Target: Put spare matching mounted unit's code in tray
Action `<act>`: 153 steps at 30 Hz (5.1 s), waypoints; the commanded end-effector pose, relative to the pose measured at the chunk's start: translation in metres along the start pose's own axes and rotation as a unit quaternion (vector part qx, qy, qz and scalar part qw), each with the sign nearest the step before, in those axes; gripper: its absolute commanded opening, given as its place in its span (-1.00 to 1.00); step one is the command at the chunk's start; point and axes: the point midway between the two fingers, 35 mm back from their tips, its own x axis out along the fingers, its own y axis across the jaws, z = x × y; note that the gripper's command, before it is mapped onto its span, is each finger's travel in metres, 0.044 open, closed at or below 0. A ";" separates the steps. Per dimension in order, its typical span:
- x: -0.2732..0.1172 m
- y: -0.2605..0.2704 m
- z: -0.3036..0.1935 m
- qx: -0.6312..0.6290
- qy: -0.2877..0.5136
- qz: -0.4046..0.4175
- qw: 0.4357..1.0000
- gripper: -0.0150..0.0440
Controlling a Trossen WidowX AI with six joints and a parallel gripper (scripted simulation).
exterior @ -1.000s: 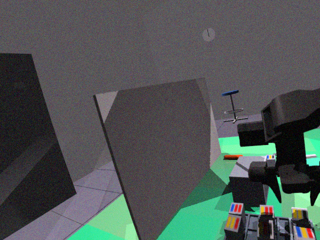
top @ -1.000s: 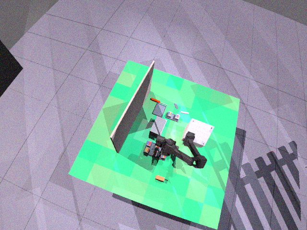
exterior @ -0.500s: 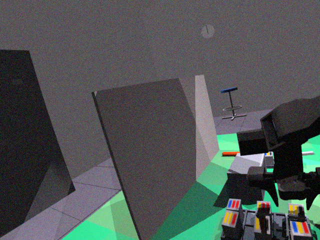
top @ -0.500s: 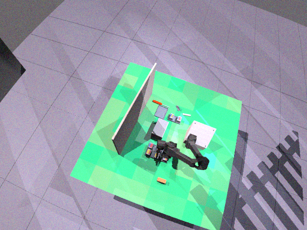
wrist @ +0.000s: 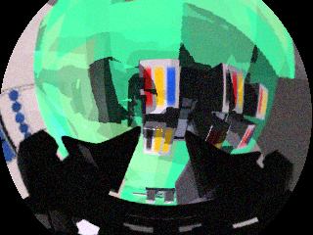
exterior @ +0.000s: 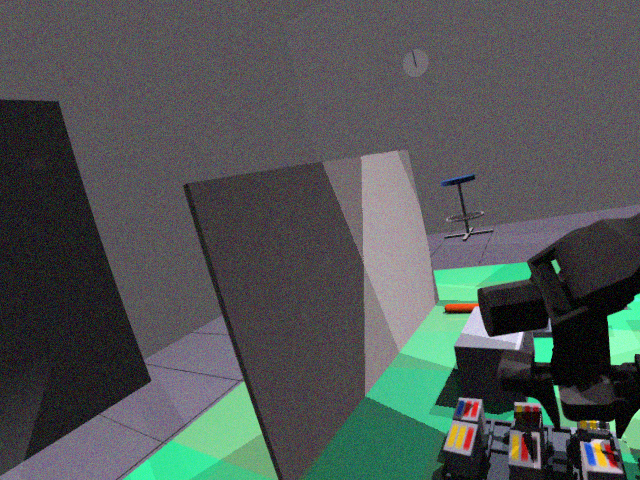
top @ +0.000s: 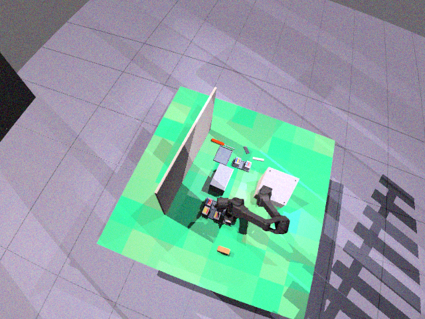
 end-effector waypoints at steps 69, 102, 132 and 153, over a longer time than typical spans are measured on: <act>-0.057 0.004 -0.002 0.004 0.001 0.003 1.000 -0.49; -0.125 -0.030 -0.007 0.006 0.004 0.002 1.000 -0.49; -0.152 -0.130 -0.099 0.006 0.015 -0.002 1.000 -0.49; -0.153 -0.175 -0.197 0.005 0.017 -0.003 1.000 -0.49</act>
